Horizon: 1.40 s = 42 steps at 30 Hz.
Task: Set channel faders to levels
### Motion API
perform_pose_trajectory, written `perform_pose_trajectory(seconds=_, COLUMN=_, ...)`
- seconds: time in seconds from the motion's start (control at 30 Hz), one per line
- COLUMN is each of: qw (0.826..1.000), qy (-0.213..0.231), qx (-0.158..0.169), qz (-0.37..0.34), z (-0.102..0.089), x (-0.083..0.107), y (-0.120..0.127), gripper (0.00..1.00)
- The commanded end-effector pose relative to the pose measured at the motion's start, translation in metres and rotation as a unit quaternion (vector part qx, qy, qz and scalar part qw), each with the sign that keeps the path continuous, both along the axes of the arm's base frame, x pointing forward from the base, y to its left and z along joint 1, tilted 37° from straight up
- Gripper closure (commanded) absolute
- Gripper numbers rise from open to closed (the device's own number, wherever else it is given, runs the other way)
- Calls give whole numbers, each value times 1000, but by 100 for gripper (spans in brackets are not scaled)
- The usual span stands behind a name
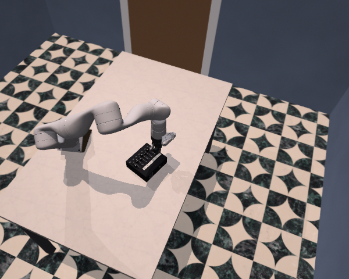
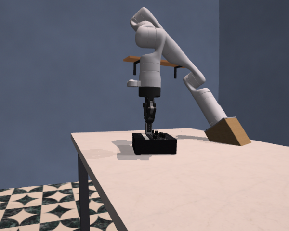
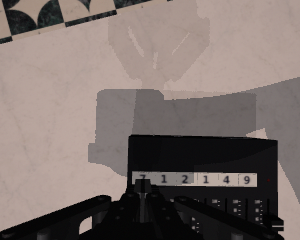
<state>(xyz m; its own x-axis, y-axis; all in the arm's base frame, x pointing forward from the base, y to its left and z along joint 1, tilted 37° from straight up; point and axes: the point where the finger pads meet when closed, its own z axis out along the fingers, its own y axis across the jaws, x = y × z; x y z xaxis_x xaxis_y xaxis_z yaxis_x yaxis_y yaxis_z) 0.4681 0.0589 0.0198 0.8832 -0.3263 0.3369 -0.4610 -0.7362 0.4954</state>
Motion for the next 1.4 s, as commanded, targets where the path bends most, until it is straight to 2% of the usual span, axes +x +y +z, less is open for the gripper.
perform_pose_trajectory(seconds=0.0, qw=1000, qy=-1, qx=0, qz=1, z=1, x=0, y=1, gripper=100)
perform_pose_trajectory(seconds=1.37, qw=1000, qy=-1, qx=0, qz=1, z=-9, x=1, y=-6, gripper=100)
